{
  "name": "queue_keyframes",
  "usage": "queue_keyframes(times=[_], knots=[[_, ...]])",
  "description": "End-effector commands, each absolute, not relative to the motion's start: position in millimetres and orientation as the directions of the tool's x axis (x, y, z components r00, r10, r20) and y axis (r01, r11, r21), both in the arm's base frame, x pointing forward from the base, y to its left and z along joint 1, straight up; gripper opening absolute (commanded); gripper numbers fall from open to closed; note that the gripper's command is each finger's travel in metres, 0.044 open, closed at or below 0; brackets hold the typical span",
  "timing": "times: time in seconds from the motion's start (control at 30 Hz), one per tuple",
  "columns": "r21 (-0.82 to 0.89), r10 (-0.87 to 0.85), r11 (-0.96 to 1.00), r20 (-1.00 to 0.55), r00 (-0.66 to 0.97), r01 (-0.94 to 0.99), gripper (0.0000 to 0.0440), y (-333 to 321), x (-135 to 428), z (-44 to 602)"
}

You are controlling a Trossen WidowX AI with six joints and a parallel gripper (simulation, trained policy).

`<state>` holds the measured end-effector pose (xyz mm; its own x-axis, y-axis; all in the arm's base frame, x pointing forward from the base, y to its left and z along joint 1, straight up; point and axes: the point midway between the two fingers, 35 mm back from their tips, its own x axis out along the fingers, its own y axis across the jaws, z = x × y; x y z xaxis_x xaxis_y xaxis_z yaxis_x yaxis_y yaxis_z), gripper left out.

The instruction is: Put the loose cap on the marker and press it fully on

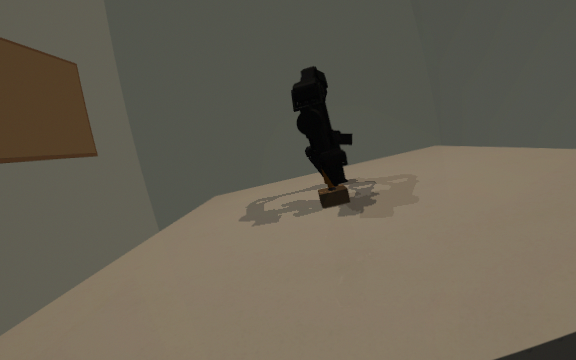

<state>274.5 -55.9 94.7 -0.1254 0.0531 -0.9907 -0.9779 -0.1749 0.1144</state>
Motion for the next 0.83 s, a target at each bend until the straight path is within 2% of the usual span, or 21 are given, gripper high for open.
queue_keyframes(times=[0.0, 0.8], knots=[[0.069, 0.05, -0.181, -0.996, -0.079, -0.981, 0.044, -55.1, 277.8, 101.3], [-0.11, 0.013, -0.198, -0.994, 0.11, -0.974, 0.0435, -59.1, 286.0, 170.1]])
